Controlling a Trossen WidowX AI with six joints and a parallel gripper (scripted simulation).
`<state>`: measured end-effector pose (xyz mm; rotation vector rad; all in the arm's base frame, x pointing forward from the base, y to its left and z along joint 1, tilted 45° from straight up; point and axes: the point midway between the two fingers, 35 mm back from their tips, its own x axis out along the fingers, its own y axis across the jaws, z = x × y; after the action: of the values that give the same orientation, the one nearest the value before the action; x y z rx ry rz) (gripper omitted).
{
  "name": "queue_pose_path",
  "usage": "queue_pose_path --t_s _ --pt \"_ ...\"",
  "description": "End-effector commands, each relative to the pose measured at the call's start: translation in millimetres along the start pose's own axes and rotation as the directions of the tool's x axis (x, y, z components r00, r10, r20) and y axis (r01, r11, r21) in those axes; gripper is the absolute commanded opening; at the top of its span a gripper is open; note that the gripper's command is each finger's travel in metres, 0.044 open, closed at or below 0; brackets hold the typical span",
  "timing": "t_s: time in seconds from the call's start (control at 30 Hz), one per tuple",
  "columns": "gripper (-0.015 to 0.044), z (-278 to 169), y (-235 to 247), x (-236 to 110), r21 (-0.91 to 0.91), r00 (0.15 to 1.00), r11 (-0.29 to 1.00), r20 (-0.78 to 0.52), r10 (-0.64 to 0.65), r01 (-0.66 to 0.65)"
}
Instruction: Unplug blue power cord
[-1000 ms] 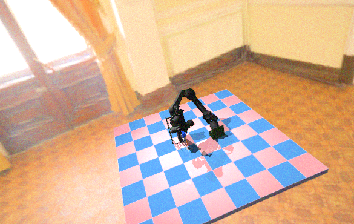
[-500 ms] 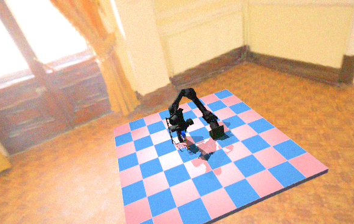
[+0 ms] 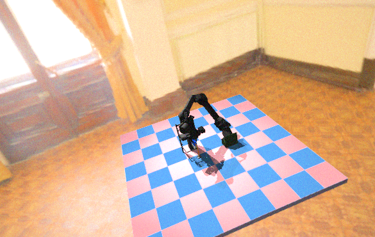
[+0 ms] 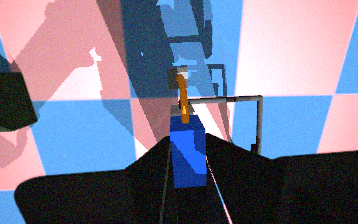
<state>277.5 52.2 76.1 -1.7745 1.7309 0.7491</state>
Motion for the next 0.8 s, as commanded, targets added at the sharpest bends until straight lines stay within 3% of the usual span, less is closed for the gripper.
queue_pose_path --t_s 0.0,0.2,0.77 --pt "0.0035 0 0 0 0.003 1.0 1.0 0.0 -0.002 0.002" --pt "0.0 0 0 0 0.003 1.0 1.0 0.0 -0.002 0.002" --pt "0.0 25 -2 -1 0.0 1.0 1.0 0.002 -0.002 0.002"
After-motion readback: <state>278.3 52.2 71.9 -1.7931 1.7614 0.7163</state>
